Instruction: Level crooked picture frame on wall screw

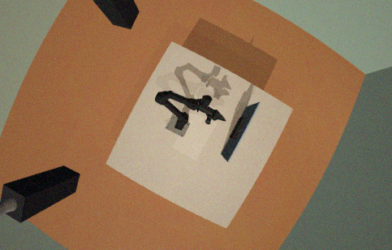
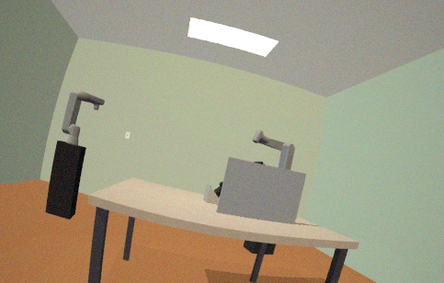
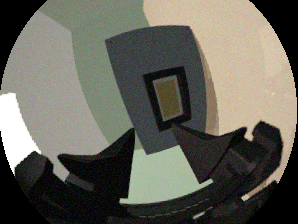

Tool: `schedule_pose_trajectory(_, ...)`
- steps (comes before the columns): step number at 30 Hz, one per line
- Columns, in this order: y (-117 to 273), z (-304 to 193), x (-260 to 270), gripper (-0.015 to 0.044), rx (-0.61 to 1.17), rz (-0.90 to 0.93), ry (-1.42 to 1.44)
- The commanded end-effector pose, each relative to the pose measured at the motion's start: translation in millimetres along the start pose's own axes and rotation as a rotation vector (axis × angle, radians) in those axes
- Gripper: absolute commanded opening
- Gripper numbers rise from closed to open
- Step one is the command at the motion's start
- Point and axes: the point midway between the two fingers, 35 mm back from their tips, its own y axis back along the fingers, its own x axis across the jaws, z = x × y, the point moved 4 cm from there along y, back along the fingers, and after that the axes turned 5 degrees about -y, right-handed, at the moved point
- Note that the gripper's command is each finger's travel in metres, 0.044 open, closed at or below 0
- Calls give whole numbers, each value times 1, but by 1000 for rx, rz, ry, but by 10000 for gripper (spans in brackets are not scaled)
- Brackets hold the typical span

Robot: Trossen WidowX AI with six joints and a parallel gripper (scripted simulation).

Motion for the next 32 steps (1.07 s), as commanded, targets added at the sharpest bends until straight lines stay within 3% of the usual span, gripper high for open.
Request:
schedule_pose_trajectory(1, 27, 1, 13, 260, 4, 1, -49)
schedule_pose_trajectory(7, 65, 10, 20, 260, -5, -2, -111)
schedule_pose_trajectory(32, 65, 10, 20, 260, -5, -2, -111)
